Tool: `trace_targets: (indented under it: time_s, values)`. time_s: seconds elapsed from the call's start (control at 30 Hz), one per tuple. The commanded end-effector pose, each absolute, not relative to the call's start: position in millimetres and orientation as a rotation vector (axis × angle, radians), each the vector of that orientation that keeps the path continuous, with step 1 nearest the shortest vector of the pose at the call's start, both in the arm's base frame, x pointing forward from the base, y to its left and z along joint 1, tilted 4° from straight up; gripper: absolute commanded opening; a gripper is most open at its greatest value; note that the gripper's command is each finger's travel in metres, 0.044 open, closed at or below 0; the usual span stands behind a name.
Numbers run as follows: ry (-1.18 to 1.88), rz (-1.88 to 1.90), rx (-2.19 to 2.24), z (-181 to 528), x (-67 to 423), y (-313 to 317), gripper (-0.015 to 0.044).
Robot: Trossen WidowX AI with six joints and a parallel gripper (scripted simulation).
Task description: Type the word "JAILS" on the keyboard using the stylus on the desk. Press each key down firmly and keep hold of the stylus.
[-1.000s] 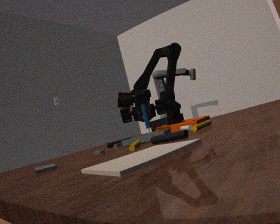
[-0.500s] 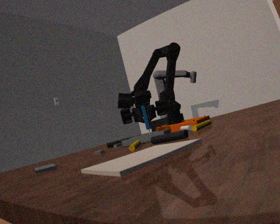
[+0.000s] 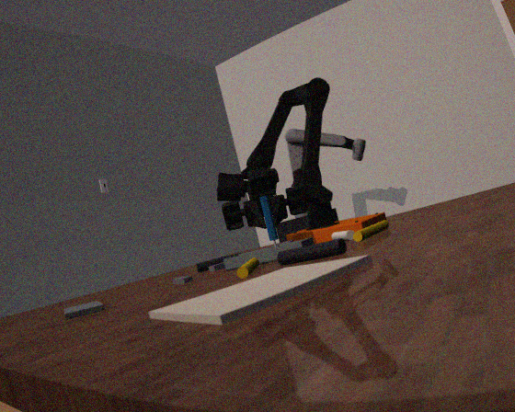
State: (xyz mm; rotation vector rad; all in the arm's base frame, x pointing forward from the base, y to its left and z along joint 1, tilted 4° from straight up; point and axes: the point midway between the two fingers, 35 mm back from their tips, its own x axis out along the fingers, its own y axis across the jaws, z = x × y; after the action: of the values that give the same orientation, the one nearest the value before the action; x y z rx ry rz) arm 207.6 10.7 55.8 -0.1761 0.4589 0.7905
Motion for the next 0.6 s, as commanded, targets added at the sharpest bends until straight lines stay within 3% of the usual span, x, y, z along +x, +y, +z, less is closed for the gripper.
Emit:
trace_targets:
  time_s: [0.0, 0.57]
  values:
    - [0.465, 0.791, -0.163, 56.1, 206.2, 11.8, 0.0081]
    - [0.465, 0.791, -0.163, 95.7, 205.8, 9.9, 0.0081]
